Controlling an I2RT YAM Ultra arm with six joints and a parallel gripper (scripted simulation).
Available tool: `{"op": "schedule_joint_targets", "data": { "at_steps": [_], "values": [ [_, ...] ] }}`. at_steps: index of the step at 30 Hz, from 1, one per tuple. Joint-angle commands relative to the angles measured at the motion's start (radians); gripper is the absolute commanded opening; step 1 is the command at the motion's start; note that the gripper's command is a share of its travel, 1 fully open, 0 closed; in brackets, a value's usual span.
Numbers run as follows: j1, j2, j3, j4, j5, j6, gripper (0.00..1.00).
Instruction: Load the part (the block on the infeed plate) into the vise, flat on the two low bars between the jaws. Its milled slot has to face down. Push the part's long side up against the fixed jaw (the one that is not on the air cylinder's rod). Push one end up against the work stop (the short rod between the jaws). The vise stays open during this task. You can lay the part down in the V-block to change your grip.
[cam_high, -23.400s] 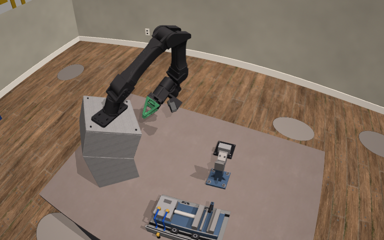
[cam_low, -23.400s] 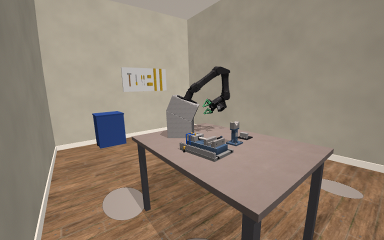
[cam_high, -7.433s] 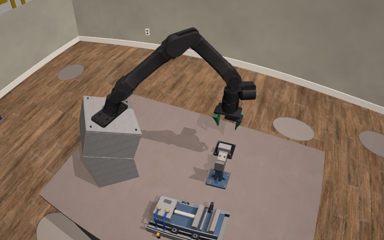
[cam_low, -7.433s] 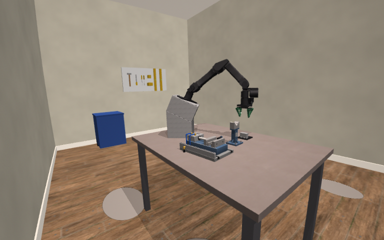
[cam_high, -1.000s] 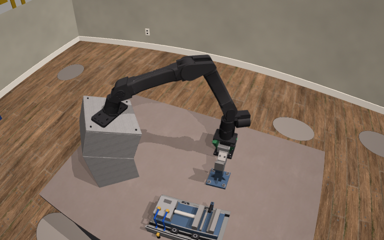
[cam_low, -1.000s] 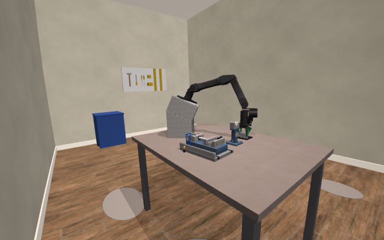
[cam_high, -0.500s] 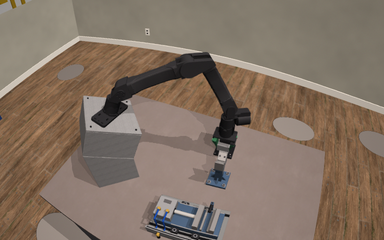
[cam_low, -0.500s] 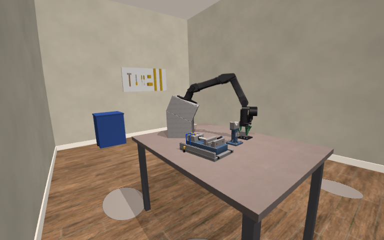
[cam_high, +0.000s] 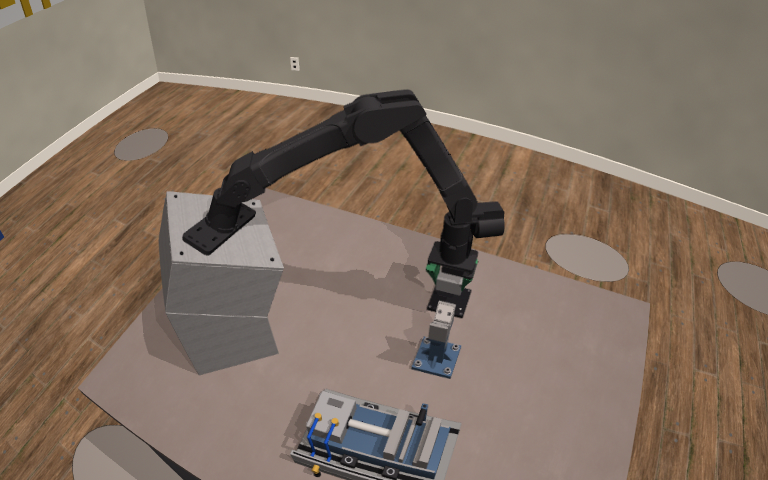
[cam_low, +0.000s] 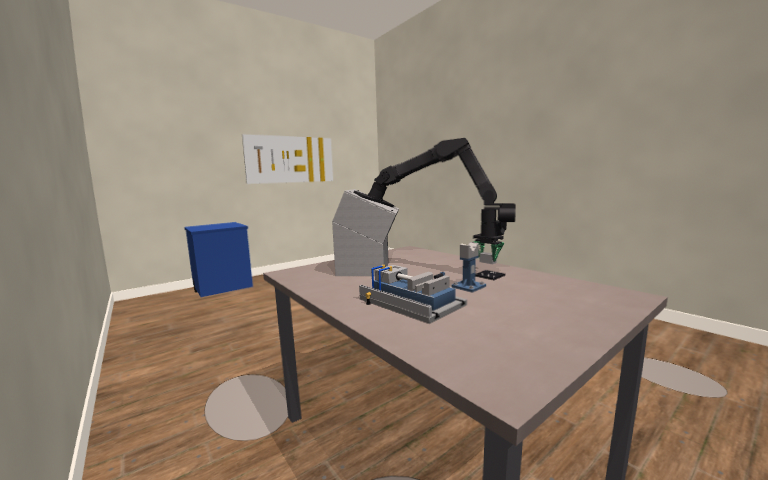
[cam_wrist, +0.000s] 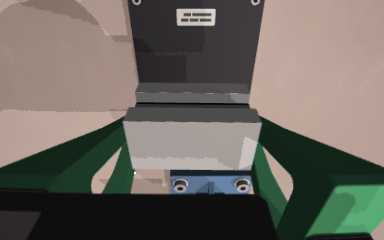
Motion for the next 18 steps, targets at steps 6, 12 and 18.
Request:
{"op": "schedule_joint_targets", "data": {
  "at_steps": [6,12,18],
  "values": [
    [-0.021,-0.125,-0.049,-0.076,-0.016,-0.013,0.00],
    [-0.025,-0.170,-0.061,-0.110,-0.018,-0.017,0.00],
    [-0.032,-0.235,-0.070,-0.167,-0.021,-0.023,0.00]
  ]
}}
